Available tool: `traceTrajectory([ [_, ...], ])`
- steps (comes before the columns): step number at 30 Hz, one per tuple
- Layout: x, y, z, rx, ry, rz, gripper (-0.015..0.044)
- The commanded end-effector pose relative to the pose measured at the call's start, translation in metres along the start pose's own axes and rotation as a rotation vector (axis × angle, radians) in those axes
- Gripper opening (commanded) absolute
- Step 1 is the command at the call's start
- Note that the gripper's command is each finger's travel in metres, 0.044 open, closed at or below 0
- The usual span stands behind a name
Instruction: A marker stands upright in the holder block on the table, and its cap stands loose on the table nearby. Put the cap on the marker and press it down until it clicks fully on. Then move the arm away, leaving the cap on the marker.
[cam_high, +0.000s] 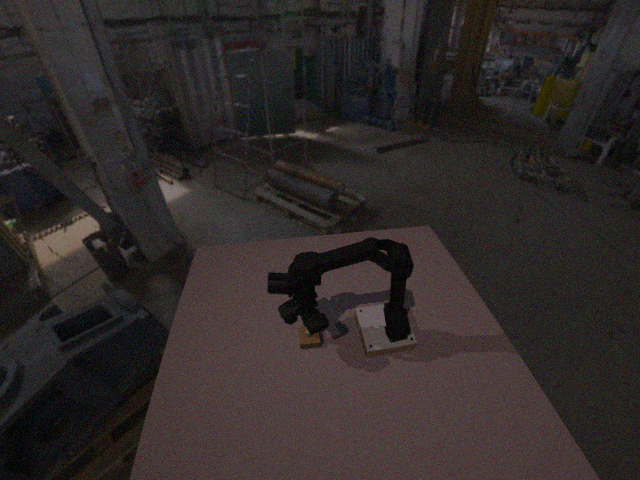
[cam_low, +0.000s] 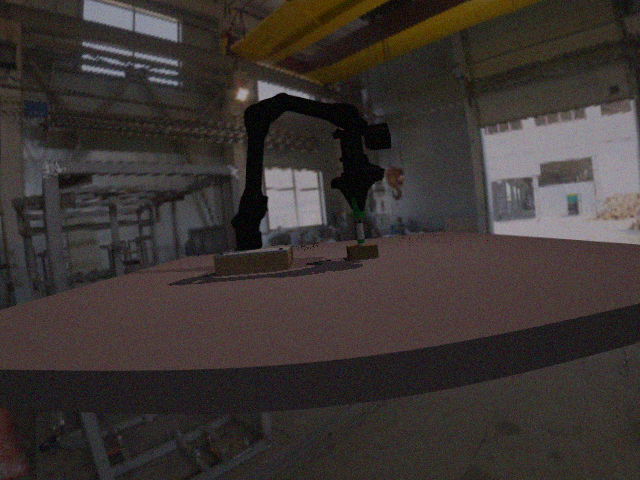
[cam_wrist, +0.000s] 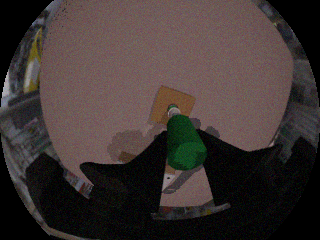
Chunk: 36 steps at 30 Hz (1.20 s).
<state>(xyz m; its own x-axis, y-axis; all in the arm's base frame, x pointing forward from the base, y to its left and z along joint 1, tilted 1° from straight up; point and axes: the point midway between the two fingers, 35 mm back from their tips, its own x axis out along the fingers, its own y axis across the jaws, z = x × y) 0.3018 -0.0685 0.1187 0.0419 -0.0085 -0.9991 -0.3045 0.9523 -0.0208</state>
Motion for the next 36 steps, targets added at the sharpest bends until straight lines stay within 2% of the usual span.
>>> traceTrajectory([
  [1, 0.006, 0.001, 0.000, -0.003, -0.001, 0.006, 0.0000],
  [26, 0.047, 0.001, 0.000, -0.003, -0.001, 0.006, 0.0000],
  [35, 0.048, 0.002, -0.001, -0.003, -0.001, 0.006, 0.0000],
  [36, 0.047, 0.001, -0.001, 0.000, 0.001, 0.004, 0.0026],
])
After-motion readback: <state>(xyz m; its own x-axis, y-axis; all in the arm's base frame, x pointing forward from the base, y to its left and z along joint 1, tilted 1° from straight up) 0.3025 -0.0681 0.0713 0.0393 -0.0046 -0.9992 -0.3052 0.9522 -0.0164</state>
